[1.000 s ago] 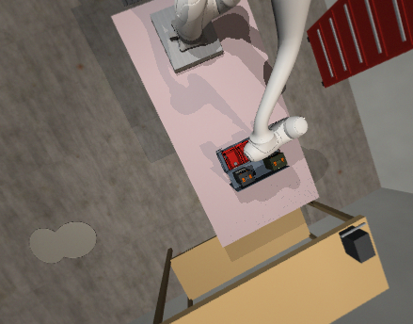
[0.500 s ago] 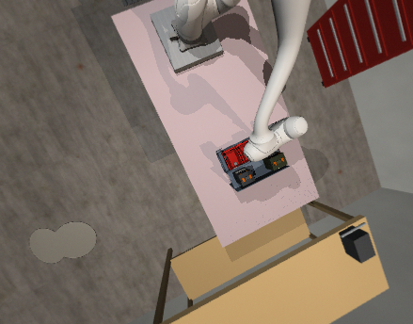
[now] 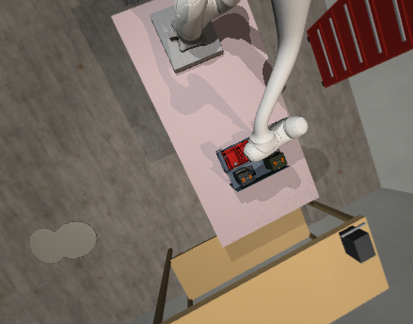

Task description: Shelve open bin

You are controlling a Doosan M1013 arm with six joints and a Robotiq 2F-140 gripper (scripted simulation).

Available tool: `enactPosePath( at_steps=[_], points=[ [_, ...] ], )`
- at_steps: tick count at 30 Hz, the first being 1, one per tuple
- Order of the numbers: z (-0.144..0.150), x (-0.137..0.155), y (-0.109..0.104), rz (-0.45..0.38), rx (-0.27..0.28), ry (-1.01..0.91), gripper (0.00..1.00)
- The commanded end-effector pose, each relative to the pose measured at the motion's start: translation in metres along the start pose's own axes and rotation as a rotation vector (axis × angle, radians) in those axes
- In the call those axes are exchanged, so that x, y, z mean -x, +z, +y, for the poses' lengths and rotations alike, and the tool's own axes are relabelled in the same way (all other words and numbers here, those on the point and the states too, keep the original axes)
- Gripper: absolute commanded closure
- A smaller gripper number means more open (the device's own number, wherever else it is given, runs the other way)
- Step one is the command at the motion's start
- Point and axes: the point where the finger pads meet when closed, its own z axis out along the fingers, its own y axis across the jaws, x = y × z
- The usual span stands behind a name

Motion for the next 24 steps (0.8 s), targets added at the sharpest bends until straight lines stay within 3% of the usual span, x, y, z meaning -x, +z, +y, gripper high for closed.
enactPosePath(
  at_steps=[1, 24],
  points=[
    [0.000, 0.000, 0.000, 0.000, 0.000, 0.000, 1.00],
    [-0.011, 0.000, -0.011, 0.000, 0.000, 0.000, 1.00]
  ],
)
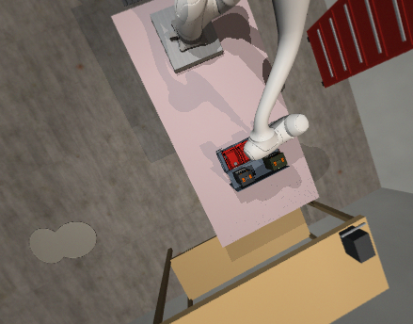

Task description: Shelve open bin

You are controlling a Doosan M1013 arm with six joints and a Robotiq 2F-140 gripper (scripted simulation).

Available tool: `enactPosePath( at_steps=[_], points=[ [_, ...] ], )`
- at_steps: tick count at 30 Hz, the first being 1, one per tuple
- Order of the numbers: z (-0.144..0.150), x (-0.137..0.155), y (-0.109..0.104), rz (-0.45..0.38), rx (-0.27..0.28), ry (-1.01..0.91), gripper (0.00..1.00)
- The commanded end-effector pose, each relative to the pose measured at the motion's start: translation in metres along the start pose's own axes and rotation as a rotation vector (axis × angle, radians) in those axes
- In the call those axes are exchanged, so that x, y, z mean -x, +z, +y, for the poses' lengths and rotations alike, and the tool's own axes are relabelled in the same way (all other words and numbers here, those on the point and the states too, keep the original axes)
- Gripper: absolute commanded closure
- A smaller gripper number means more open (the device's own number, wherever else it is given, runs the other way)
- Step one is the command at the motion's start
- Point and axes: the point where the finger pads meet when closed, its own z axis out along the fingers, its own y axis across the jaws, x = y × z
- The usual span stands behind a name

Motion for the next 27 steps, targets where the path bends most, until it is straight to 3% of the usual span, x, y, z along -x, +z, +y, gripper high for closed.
enactPosePath(
  at_steps=[1, 27],
  points=[
    [-0.003, 0.000, -0.004, 0.000, 0.000, 0.000, 1.00],
    [-0.011, 0.000, -0.020, 0.000, 0.000, 0.000, 1.00]
  ],
)
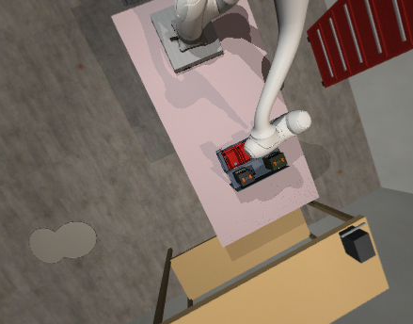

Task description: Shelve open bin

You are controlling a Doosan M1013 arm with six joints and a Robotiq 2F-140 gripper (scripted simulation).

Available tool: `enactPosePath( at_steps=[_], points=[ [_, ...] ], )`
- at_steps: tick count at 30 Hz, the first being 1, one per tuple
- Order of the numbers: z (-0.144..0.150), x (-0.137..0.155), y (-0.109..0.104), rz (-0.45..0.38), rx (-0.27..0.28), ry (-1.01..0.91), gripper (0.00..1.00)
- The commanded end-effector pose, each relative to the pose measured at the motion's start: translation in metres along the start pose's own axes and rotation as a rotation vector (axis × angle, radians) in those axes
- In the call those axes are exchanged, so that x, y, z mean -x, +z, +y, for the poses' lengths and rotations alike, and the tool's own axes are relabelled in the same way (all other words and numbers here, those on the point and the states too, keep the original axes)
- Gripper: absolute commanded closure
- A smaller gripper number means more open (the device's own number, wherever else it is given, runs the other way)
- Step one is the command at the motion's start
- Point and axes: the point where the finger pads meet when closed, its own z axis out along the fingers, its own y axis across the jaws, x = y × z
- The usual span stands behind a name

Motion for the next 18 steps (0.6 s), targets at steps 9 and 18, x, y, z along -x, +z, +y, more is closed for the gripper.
enactPosePath(
  at_steps=[9, 18],
  points=[
    [0.000, 0.000, -0.032, 0.000, 0.000, 0.000, 1.00],
    [0.000, 0.000, -0.051, 0.000, 0.000, 0.000, 1.00]
  ],
)
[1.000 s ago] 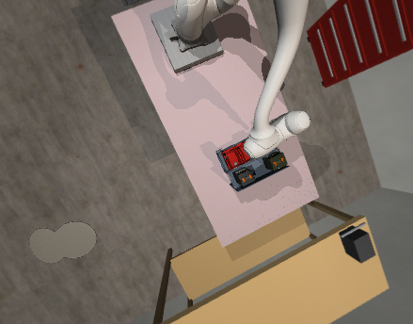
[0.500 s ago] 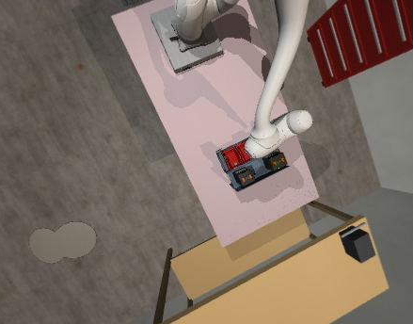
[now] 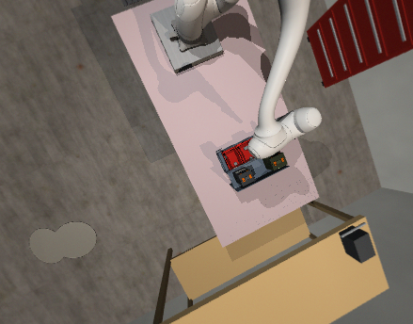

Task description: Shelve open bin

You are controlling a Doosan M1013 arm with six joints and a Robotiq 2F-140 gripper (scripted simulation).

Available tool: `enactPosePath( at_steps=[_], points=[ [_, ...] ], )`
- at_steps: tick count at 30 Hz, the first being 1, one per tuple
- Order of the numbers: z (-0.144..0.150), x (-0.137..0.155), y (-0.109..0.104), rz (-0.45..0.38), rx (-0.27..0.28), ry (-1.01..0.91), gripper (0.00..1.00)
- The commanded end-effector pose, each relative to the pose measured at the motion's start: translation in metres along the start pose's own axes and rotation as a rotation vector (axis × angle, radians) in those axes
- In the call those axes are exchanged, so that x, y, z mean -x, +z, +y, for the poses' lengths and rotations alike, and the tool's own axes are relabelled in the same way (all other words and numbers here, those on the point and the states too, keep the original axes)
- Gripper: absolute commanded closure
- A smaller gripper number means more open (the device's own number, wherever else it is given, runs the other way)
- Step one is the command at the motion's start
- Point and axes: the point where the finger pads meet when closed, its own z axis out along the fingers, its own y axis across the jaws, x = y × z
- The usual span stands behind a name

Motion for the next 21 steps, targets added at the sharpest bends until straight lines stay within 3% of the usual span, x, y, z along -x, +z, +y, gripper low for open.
enactPosePath(
  at_steps=[1, 21],
  points=[
    [0.0000, 0.0000, -0.0042, 0.000, 0.000, 0.000, 1.00],
    [0.0000, 0.0000, -0.0063, 0.000, 0.000, 0.000, 1.00]
  ],
)
